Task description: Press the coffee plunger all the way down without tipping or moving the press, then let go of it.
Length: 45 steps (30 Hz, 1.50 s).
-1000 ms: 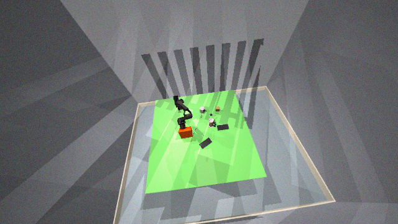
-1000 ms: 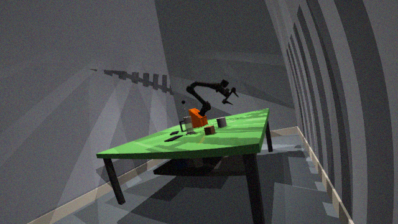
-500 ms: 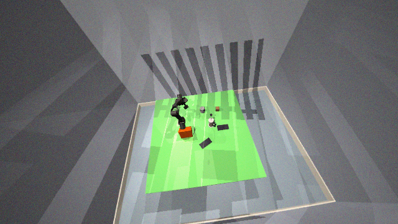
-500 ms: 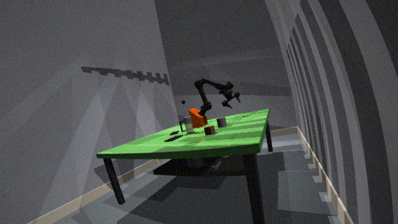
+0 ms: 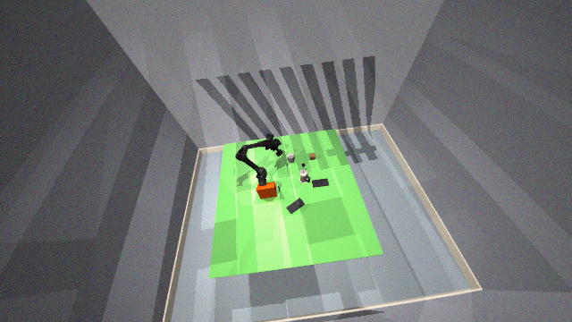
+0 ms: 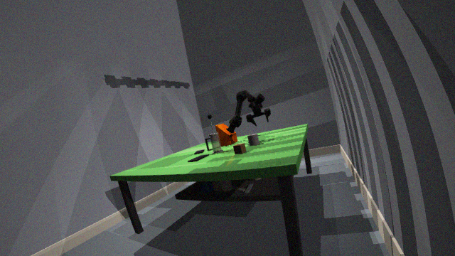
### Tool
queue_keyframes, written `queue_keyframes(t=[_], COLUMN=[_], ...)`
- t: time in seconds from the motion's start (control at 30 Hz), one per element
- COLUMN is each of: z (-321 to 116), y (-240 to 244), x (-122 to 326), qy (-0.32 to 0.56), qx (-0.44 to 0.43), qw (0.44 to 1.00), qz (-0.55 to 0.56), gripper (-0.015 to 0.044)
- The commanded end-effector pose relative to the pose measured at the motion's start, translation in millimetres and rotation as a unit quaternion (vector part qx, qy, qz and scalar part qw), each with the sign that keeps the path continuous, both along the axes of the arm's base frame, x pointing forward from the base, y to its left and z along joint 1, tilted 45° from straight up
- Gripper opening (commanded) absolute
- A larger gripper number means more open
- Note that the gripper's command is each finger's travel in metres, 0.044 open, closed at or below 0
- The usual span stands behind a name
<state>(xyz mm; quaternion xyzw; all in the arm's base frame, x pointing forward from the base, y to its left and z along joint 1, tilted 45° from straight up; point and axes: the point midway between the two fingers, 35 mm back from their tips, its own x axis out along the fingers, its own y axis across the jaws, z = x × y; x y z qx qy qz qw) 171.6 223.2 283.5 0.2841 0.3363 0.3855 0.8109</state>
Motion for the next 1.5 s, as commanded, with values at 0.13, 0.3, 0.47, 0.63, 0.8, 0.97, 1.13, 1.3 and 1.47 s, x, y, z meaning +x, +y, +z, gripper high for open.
queue_keyframes(t=[0.13,0.3,0.47,0.63,0.8,0.97,1.13,1.3,1.47], z=[-20.4,-30.9,-41.0,-51.4,-65.1,-79.0,-87.4,-114.8,-121.8], y=[-47.5,-93.8,-147.8,-216.2,-282.5,-348.5,-350.4,-323.2,-313.7], x=[81.1,121.8,151.9,168.2,168.8,153.2,150.6,150.4,149.3], qy=[-0.003,-0.009,-0.013,-0.018,-0.026,-0.037,-0.039,-0.04,-0.041], qx=[-0.041,-0.056,-0.059,-0.056,-0.037,-0.004,0.0,0.0,0.001], qw=[0.997,0.994,0.99,0.982,0.976,0.966,0.965,0.965,0.965], qz=[-0.061,-0.097,-0.129,-0.178,-0.212,-0.254,-0.26,-0.259,-0.26], gripper=[0.044,0.044,0.044,0.044,0.044,0.044,0.044,0.044,0.044])
